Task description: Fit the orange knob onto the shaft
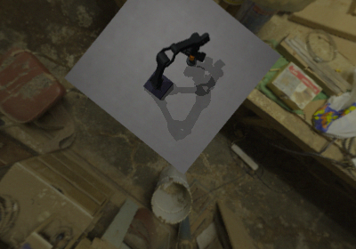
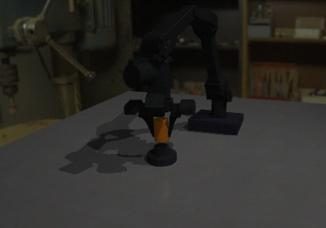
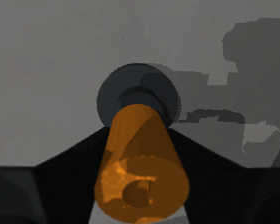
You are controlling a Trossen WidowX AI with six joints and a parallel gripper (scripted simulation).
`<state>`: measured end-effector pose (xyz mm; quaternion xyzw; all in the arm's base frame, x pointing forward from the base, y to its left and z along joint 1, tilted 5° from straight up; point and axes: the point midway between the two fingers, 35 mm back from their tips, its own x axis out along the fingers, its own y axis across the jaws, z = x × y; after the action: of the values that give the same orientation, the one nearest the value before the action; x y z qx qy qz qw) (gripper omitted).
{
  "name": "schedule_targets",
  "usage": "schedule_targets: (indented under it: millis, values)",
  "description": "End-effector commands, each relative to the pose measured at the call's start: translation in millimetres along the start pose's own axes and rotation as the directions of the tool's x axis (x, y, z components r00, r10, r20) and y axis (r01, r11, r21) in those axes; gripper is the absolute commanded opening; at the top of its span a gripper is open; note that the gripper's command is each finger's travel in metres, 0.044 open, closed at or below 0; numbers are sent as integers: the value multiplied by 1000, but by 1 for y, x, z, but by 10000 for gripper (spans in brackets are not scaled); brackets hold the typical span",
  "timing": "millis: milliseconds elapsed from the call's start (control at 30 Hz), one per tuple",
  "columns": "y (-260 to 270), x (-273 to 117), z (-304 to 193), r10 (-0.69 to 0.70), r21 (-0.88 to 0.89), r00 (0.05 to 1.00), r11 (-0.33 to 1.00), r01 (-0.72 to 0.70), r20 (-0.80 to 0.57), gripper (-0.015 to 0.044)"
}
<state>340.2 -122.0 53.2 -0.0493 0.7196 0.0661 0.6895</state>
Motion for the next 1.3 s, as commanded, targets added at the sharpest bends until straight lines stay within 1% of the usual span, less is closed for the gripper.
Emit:
schedule_targets:
  millis: [0,233,333,833,1033,1100,1267]
  values:
    - [-2,-3,3,-7,-6,1000,1000,7,6,0]
    - [-4,-6,7,-7,-6,1000,1000,7,7,0]
    - [-4,-1,7,-7,-6,1000,1000,7,7,0]
    - [-4,1,6,-7,-6,1000,1000,7,7,0]
    - [-3,-4,5,-7,-6,1000,1000,7,6,0]
    - [-3,-5,4,-7,-32,1000,999,7,6,0]
    - [-1,-5,2,-7,-204,1000,979,8,6,0]
